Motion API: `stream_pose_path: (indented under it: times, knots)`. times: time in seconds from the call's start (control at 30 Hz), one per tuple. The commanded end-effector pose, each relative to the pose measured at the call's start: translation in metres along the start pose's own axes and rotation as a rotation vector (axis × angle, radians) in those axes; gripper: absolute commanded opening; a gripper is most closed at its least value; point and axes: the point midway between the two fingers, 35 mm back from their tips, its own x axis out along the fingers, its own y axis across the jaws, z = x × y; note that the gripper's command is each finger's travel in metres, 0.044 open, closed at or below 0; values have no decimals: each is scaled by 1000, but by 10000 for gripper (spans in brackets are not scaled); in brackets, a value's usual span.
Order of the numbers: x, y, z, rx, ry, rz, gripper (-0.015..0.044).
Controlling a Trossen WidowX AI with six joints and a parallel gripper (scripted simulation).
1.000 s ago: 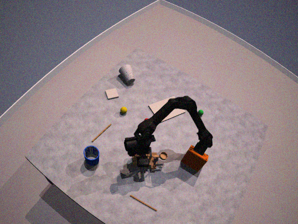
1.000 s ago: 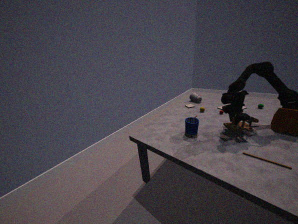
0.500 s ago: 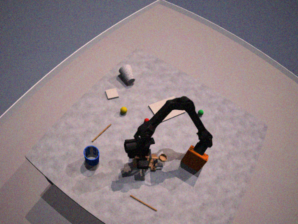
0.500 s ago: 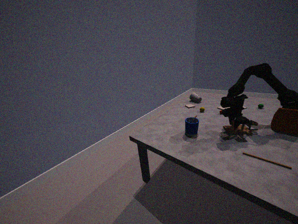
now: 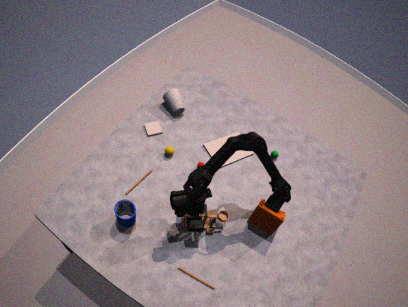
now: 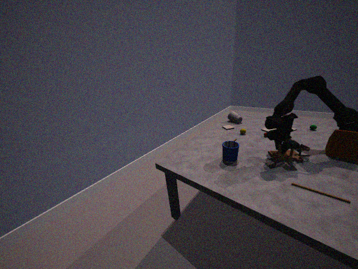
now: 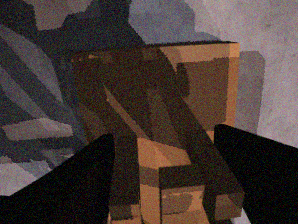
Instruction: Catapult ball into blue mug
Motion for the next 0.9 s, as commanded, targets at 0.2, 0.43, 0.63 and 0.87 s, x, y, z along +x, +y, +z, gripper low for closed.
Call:
stream_pose_path:
  times: [0.2,0.43,0.63,0.87]
  knots:
    - [-24,1,3,-1,-2,2,440]
    - [-102,1,1,-3,-2,3,440]
    - [-94,2,3,-7,-11,0,440]
    - [-125,0,-1,-6,-11,-1,414]
